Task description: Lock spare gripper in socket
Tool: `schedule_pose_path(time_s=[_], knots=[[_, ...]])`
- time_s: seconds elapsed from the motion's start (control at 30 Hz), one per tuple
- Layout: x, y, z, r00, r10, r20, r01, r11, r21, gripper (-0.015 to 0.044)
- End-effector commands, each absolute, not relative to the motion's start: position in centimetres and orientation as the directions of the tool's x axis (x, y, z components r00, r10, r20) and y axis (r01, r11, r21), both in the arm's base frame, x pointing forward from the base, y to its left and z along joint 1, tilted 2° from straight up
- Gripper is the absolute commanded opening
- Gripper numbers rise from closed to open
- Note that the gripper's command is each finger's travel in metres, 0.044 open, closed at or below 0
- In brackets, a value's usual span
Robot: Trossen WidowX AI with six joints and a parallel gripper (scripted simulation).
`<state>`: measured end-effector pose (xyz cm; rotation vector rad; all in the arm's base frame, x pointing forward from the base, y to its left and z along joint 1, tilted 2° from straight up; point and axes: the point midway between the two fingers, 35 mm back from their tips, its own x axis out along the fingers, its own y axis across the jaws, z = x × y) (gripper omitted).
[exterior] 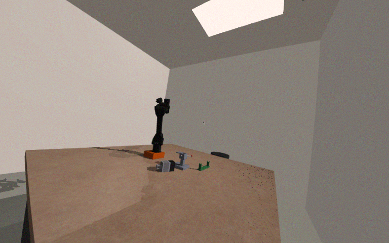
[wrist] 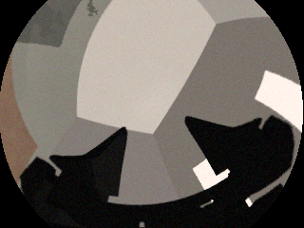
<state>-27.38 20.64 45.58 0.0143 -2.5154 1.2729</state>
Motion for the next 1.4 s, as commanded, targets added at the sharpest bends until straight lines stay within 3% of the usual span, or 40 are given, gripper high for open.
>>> schedule_pose_path(time_s=[0.0,0.1,0.43,0.8,1.07,1.37], knots=[[-27.3,20.8,45.6,-0.948,0.138,0.286,-0.149,0.601,-0.785,0.0374],[-26.6,22.4,45.1,-0.943,0.197,0.269,-0.112,0.572,-0.813,0.0300],[-19.2,32.1,41.8,-0.815,0.566,0.123,0.067,0.303,-0.951,0.0300],[-5.7,39.8,35.3,-0.464,0.871,-0.161,0.086,-0.136,-0.987,0.0300],[5.5,40.4,30.3,-0.158,0.908,-0.388,-0.075,-0.403,-0.912,0.0300],[17.1,35.8,24.9,0.127,0.765,-0.632,-0.372,-0.554,-0.745,0.0300]])
